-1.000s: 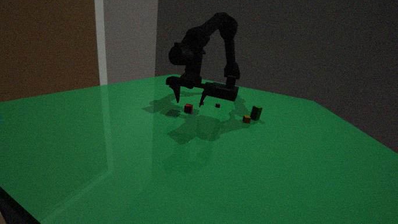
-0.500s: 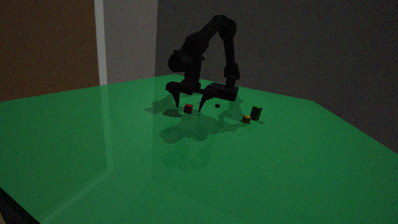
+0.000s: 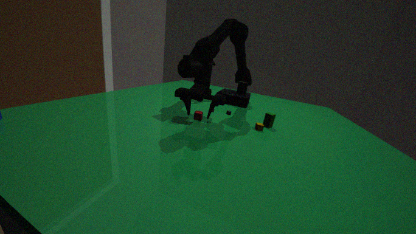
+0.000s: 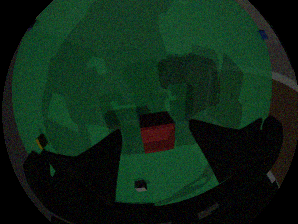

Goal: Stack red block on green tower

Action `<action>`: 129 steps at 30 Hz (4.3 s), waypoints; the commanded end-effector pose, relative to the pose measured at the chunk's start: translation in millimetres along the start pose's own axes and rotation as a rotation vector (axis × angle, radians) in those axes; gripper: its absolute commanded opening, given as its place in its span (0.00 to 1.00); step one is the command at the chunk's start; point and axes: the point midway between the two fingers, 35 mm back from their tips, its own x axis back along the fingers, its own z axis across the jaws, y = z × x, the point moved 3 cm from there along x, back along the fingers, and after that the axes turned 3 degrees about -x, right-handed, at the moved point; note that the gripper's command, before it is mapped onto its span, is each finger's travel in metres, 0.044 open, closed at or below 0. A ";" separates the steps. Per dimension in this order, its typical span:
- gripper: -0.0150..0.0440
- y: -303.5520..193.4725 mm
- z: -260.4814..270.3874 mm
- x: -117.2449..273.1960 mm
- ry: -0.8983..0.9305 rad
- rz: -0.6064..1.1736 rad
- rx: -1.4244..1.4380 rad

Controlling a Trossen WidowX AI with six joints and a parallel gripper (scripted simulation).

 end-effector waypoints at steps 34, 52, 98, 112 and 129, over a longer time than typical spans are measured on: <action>0.25 0.2 -0.3 83.8 0.003 -0.002 0.005; 0.25 -0.4 0.5 118.0 0.003 -0.002 0.005; 0.25 -71.6 271.2 121.4 0.033 0.005 0.002; 0.25 -77.5 278.1 89.5 0.033 0.005 0.004; 0.25 -77.6 277.7 60.3 0.033 0.005 0.004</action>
